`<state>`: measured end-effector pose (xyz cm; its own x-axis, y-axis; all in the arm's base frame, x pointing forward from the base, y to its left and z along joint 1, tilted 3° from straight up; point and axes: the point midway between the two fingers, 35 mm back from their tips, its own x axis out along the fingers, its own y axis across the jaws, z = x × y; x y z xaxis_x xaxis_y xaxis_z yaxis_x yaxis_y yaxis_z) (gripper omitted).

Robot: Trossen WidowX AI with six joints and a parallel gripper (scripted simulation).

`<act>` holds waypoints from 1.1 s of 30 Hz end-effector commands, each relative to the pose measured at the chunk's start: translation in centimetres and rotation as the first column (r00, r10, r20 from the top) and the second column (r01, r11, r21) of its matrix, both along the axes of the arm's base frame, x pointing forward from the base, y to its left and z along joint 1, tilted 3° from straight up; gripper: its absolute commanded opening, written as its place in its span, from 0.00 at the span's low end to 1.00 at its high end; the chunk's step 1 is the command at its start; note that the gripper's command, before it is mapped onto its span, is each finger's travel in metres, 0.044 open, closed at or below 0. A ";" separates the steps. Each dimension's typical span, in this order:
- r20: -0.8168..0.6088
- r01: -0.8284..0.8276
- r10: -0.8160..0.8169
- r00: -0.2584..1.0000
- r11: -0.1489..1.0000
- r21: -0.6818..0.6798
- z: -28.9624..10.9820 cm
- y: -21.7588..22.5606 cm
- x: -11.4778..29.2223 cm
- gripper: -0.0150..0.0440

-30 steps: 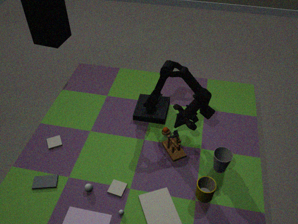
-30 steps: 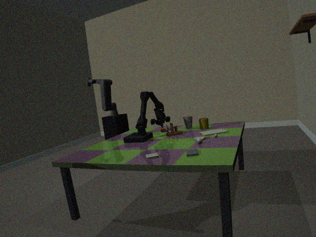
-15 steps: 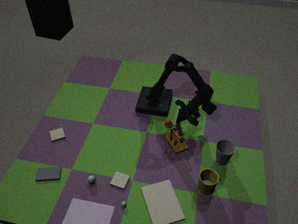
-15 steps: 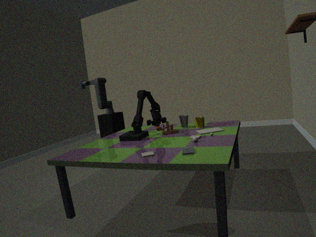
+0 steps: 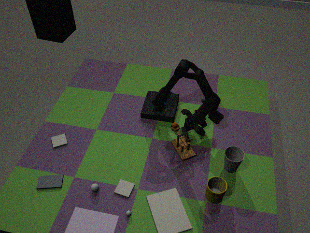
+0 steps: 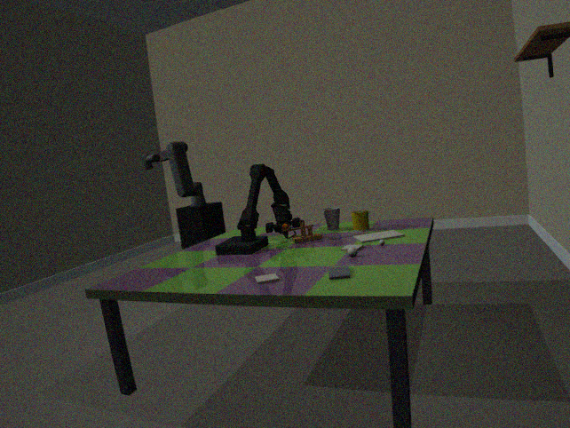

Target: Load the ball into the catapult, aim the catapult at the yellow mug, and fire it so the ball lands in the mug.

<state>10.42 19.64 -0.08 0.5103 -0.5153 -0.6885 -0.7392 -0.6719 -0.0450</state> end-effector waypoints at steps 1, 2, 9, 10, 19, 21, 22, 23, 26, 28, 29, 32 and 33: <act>-0.005 -0.002 0.002 1.000 1.000 -0.021 -0.8 -0.4 -0.1 0.25; -0.005 -0.002 0.002 1.000 1.000 -0.021 -0.8 -0.4 -0.1 0.25; -0.027 -0.069 0.071 0.997 0.996 0.052 8.4 3.7 -3.5 0.25; -0.031 -0.079 0.081 0.996 0.995 0.063 9.9 3.9 -4.0 0.25; -0.035 -0.026 0.032 0.999 0.989 0.146 10.1 5.1 -3.4 0.52; -0.042 0.018 -0.010 0.999 0.982 0.188 10.1 5.7 -3.0 0.61; -0.046 0.040 -0.031 0.998 0.977 0.208 10.1 6.0 -2.7 0.65; -0.051 0.062 -0.051 0.997 0.972 0.229 10.2 6.3 -2.5 0.70; -0.063 0.127 -0.114 0.992 0.947 0.294 10.3 7.2 -1.6 0.83; -0.072 0.170 -0.154 0.985 0.926 0.337 10.4 7.8 -1.0 0.92; -0.077 0.190 -0.174 0.982 0.914 0.358 10.5 8.1 -0.6 0.97; -0.095 0.251 -0.232 0.968 0.872 0.420 10.8 9.0 0.4 1.00; -0.102 0.270 -0.251 0.963 0.857 0.439 10.9 9.3 0.8 1.00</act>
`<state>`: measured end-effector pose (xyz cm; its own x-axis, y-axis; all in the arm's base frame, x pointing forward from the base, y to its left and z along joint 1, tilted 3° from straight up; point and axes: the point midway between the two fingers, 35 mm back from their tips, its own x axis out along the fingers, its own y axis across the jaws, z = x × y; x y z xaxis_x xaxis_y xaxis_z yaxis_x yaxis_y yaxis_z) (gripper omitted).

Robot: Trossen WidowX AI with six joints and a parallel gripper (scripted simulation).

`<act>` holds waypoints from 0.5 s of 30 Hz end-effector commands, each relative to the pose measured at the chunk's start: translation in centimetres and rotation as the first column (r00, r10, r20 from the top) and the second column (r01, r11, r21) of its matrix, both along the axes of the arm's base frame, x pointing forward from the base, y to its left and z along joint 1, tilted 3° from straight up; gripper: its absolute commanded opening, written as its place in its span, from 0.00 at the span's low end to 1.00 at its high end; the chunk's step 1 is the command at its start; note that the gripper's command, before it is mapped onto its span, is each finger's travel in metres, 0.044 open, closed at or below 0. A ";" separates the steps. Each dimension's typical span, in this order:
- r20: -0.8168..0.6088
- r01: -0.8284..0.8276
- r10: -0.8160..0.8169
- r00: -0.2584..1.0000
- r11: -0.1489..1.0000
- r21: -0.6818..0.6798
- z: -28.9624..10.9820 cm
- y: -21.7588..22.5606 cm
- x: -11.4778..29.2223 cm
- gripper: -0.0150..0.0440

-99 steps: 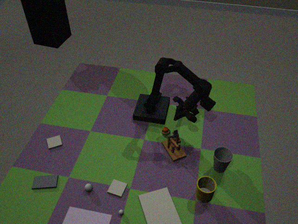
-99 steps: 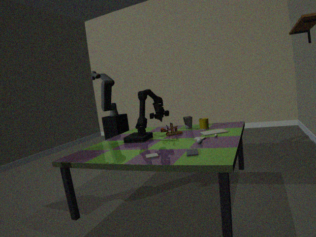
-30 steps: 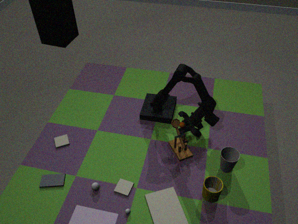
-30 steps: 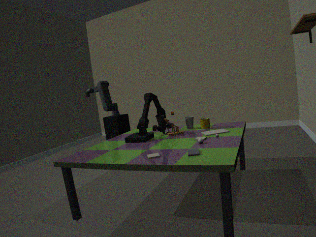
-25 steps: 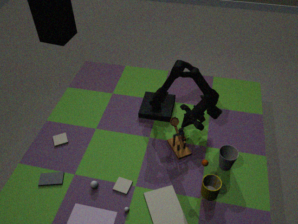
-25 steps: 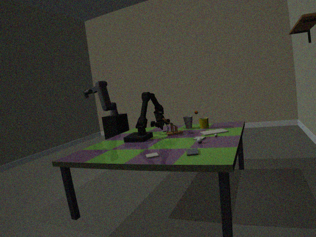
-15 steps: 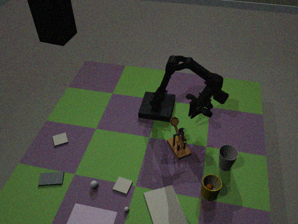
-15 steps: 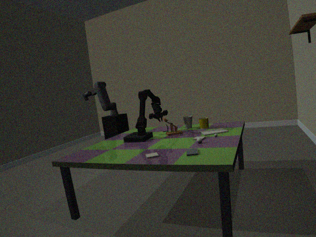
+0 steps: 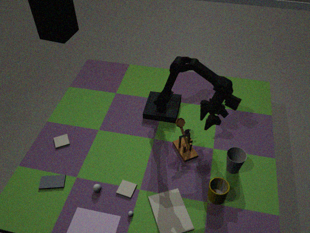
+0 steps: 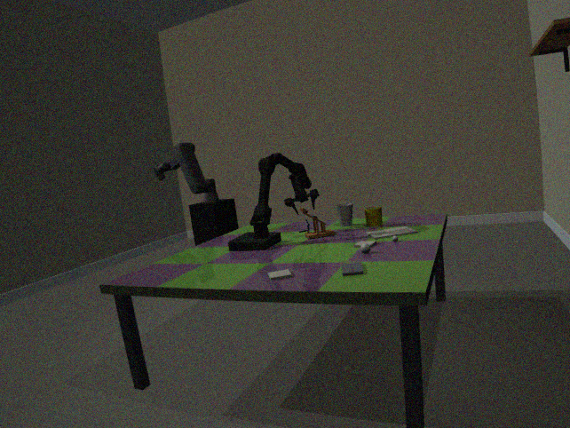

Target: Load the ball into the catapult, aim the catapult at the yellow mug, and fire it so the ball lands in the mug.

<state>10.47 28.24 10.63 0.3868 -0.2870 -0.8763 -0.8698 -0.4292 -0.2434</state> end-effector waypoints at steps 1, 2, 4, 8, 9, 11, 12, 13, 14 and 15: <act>-0.009 0.073 -0.073 0.997 0.994 0.078 0.3 1.0 1.1 1.00; -0.012 0.094 -0.094 0.996 0.990 0.103 0.4 1.3 1.5 1.00; -0.020 0.136 -0.135 0.991 0.979 0.153 0.7 1.9 2.4 1.00; -0.038 0.217 -0.214 0.976 0.944 0.251 1.4 3.1 4.1 1.00; -0.043 0.234 -0.231 0.972 0.933 0.273 1.6 3.4 4.6 1.00; -0.056 0.263 -0.259 0.964 0.914 0.308 1.9 3.8 5.3 1.00; -0.065 0.280 -0.274 0.960 0.903 0.327 2.2 4.0 5.7 1.00; -0.075 0.296 -0.288 0.955 0.890 0.347 2.4 4.3 6.1 1.00; -0.084 0.312 -0.302 0.949 0.877 0.366 2.7 4.5 6.5 1.00; -0.094 0.327 -0.316 0.944 0.863 0.384 2.9 4.7 6.9 1.00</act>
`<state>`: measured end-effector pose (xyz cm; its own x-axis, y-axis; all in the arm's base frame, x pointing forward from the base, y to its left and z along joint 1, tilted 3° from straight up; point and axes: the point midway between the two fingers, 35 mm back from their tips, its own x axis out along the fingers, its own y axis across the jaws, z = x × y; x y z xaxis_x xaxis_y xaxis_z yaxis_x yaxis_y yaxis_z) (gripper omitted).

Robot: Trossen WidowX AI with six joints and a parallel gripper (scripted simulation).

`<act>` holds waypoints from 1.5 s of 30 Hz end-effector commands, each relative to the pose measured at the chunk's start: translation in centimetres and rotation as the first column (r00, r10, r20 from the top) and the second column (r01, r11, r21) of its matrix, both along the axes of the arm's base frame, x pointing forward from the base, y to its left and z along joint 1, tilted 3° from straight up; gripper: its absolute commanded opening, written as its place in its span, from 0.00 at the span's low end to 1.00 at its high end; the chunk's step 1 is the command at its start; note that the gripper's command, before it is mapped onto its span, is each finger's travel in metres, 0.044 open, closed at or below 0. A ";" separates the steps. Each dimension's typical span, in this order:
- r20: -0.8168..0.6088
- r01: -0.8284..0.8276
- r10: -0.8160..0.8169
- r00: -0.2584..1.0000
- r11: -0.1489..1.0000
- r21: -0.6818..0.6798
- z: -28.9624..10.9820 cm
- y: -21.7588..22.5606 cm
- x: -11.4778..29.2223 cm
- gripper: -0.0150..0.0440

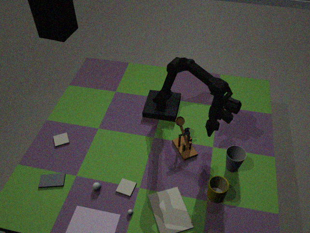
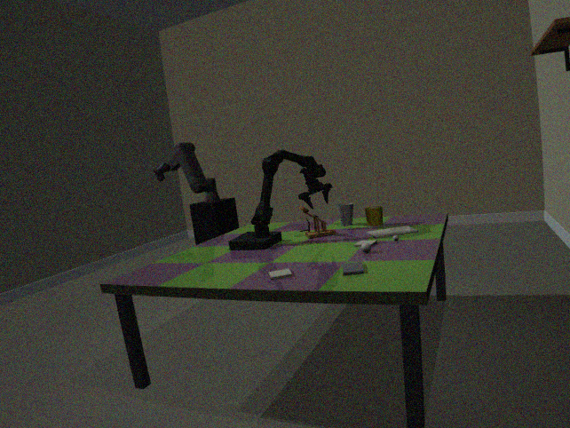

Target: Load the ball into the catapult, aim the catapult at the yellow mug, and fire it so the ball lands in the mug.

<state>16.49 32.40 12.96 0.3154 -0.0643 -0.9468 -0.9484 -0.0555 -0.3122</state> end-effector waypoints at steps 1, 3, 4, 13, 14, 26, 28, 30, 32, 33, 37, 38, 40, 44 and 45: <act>-0.012 0.057 -0.056 0.998 0.995 0.077 0.9 0.7 1.3 1.00; -0.020 0.089 -0.087 0.996 0.989 0.122 1.5 1.1 2.2 1.00; -0.024 0.103 -0.101 0.995 0.985 0.141 1.7 1.3 2.6 1.00; -0.057 0.267 -0.264 0.963 0.899 0.346 4.6 2.9 7.1 1.00; -0.063 0.285 -0.282 0.957 0.884 0.369 5.0 3.0 7.6 1.00; -0.159 0.452 -0.466 0.871 0.631 0.630 10.7 3.6 14.9 1.00; -0.178 0.469 -0.488 0.855 0.579 0.667 11.8 3.5 16.1 1.00; -0.197 0.482 -0.507 0.839 0.526 0.700 12.9 3.3 17.3 1.00; -0.215 0.491 -0.522 0.825 0.477 0.728 13.9 3.0 18.4 1.00; -0.220 0.493 -0.526 0.822 0.464 0.736 14.2 2.9 18.7 1.00; -0.221 0.494 -0.527 0.821 0.460 0.738 14.3 2.9 18.8 1.00; -0.221 0.494 -0.527 0.821 0.460 0.738 14.3 2.9 18.8 1.00; -0.221 0.494 -0.527 0.821 0.460 0.738 14.3 2.9 18.8 1.00; -0.221 0.494 -0.527 0.821 0.460 0.738 14.3 2.9 18.8 1.00; -0.221 0.494 -0.527 0.821 0.460 0.738 14.3 2.9 18.8 1.00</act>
